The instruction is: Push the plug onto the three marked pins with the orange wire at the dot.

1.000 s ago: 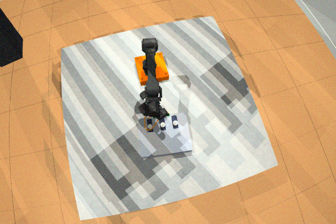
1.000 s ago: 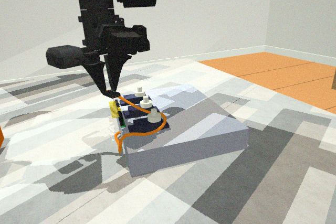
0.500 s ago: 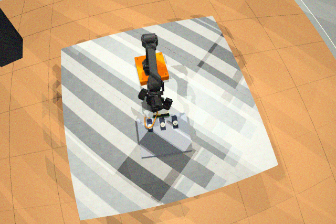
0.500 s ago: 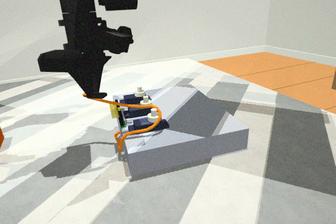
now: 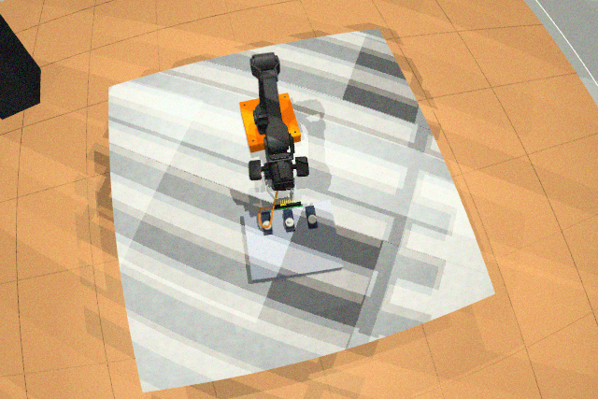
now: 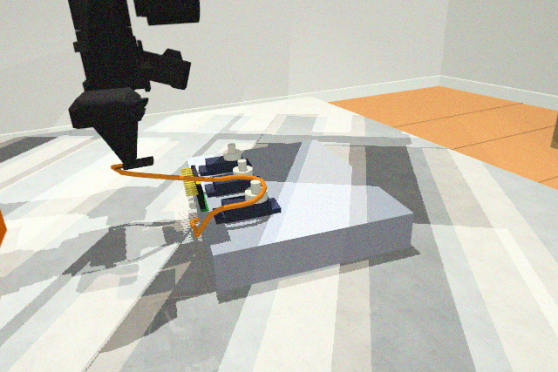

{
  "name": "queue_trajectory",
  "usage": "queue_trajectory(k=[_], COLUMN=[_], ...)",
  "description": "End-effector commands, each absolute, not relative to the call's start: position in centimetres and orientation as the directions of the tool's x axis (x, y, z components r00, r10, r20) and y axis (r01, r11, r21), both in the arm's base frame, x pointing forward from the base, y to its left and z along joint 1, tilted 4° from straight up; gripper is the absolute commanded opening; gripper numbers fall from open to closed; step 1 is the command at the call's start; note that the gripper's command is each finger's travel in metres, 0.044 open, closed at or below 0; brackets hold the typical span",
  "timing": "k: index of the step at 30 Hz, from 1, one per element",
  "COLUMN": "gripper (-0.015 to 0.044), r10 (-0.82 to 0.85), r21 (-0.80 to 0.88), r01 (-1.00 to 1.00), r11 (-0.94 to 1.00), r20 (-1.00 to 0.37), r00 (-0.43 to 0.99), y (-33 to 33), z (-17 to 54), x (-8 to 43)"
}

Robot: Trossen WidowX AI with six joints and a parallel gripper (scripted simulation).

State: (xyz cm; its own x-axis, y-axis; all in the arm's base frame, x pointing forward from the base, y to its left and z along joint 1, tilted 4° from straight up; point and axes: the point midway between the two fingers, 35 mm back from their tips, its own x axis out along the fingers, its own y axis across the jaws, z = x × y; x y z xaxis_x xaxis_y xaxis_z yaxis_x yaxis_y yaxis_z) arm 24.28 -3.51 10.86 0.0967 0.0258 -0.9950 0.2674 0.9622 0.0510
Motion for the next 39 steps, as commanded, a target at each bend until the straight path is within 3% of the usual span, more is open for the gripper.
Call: queue_trajectory(k=[1, 11, 39], gripper=[0.0000, 0.0000, 0.0000], r10=[0.029, 0.029, 0.029], r21=[0.047, 0.047, 0.047], r01=[0.209, 0.209, 0.209], r11=[0.977, 0.977, 0.977], r20=[-0.996, -0.996, -0.996], r00=[0.086, 0.087, 0.090], y=[-3.2, -3.1, -4.0], z=[10.3, 6.5, 7.2], x=[23.8, 24.0, 27.9])
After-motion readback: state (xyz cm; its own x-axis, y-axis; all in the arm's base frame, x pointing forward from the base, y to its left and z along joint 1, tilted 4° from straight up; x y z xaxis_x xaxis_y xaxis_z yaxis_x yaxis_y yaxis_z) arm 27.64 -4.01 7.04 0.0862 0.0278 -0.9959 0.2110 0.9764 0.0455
